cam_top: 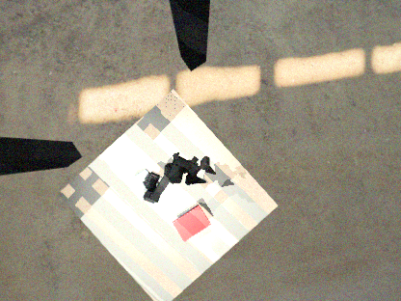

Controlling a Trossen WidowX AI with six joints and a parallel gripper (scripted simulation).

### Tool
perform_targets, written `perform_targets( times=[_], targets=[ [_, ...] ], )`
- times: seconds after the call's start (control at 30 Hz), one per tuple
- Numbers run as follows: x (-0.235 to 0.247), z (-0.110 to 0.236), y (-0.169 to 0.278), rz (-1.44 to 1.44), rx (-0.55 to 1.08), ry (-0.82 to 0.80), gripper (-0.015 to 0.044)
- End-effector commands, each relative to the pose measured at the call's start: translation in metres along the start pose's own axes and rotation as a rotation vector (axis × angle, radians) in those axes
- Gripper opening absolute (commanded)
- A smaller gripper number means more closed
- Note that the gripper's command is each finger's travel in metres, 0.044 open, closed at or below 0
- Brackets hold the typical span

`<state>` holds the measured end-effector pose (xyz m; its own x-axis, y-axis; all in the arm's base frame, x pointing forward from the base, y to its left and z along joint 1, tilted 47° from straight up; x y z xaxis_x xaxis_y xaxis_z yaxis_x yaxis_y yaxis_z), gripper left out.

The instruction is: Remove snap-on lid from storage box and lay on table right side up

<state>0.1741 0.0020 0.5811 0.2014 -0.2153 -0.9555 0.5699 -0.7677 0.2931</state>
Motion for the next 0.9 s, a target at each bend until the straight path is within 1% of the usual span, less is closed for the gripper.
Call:
perform_targets(
  times=[0.0, 0.07, 0.17, 0.2, 0.3, 0.4, 0.57, 0.63, 0.73, 0.87],
  targets=[
    [-0.001, 0.001, 0.0, 0.011, 0.009, 0.005, 0.0374],
    [-0.01, 0.007, -0.005, 0.104, 0.08, 0.042, 0.0321],
    [-0.029, 0.017, -0.021, 0.324, 0.224, 0.108, 0.0243],
    [-0.034, 0.018, -0.028, 0.401, 0.267, 0.124, 0.0235],
    [-0.047, 0.017, -0.051, 0.639, 0.378, 0.156, 0.0235],
    [-0.051, 0.013, -0.063, 0.758, 0.422, 0.164, 0.0235],
    [-0.051, -0.016, -0.104, 1.162, 0.511, 0.151, 0.0235],
    [-0.044, -0.033, -0.118, 1.32, 0.518, 0.132, 0.0235],
    [-0.037, -0.046, -0.126, 1.436, 0.516, 0.111, 0.0235],
    [-0.006, -0.086, -0.14, 1.728, 0.465, 0.039, 0.0235]
  ],
)
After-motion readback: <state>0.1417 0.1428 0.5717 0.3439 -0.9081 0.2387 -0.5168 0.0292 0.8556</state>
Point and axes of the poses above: the point midway between the two fingers, 35 mm back from their tips, its own z axis back along the fingers, its own x axis across the jaws, y = z × x, the point moved 1 cm from there along z, back along the fingers, and after that the axes turned 7 degrees about z, right-handed, at the moved point
